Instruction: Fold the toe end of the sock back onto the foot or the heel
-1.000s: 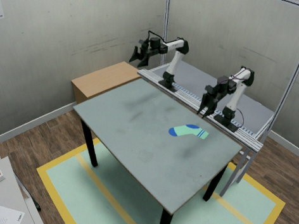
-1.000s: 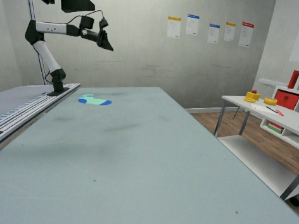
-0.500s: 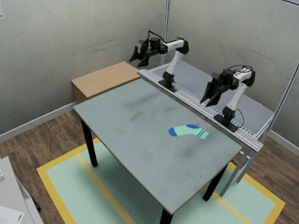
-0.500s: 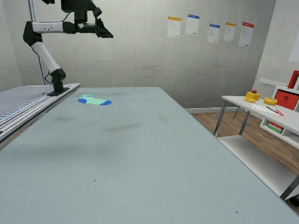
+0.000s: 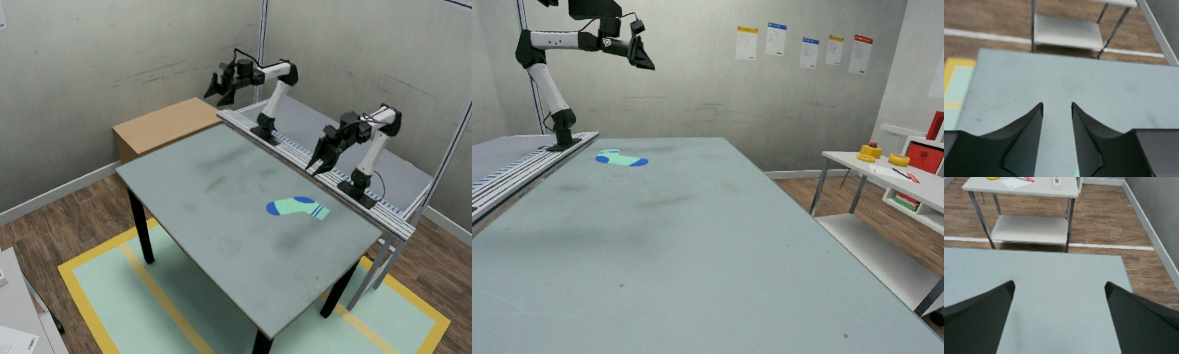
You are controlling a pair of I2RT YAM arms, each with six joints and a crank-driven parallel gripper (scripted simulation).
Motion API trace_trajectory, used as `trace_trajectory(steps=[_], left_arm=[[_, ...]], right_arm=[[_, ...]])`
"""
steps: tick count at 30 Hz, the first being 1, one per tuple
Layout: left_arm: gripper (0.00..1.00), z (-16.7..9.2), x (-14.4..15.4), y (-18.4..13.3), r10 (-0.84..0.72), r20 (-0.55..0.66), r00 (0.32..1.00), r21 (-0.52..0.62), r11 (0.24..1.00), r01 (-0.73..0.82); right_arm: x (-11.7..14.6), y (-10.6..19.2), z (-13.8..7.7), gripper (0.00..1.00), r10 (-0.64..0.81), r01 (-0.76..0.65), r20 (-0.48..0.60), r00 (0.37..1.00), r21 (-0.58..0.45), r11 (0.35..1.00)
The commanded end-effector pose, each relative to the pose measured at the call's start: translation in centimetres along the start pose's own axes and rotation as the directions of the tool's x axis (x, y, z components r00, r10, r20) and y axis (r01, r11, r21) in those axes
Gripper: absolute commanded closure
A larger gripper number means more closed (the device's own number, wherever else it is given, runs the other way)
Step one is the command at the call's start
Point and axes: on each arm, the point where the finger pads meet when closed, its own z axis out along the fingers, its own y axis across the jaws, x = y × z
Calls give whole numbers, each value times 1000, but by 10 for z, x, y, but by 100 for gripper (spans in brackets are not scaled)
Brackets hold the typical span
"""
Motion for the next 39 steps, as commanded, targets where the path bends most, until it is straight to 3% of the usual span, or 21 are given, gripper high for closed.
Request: trace_trajectory(steps=[1, 7, 12, 14, 22, 29, 31, 39], left_arm=[[66, 7, 5, -15, -128, -94, 987, 2, 992, 129], [66, 27, 41, -32, -273, -266, 925, -68, 962, 264], [66, 38, 72, -49, -388, -395, 833, -154, 921, 357], [66, 38, 72, -49, -388, -395, 833, -154, 921, 357], [66, 50, 123, -74, -557, -528, 641, -361, 831, 424], [66, 52, 170, -93, -693, -550, 466, -579, 719, 384], [66, 52, 170, -93, -693, -550, 466, -579, 719, 384], [66, 45, 225, -114, -826, -480, 295, -799, 551, 241]], right_arm=[[-7, -1, -1, 0, 1, -1, 18, 1000, 5, 1000], [-7, -1, -1, 0, 1, -1, 18, 1000, 5, 1000], [-7, -1, -1, 0, 1, -1, 18, 1000, 5, 1000], [-7, -1, -1, 0, 1, -1, 18, 1000, 5, 1000], [-7, -1, -1, 0, 1, -1, 18, 1000, 5, 1000], [-7, -1, -1, 0, 1, -1, 18, 1000, 5, 1000], [-7, -1, -1, 0, 1, -1, 18, 1000, 5, 1000], [-7, -1, -1, 0, 1, -1, 18, 1000, 5, 1000]])
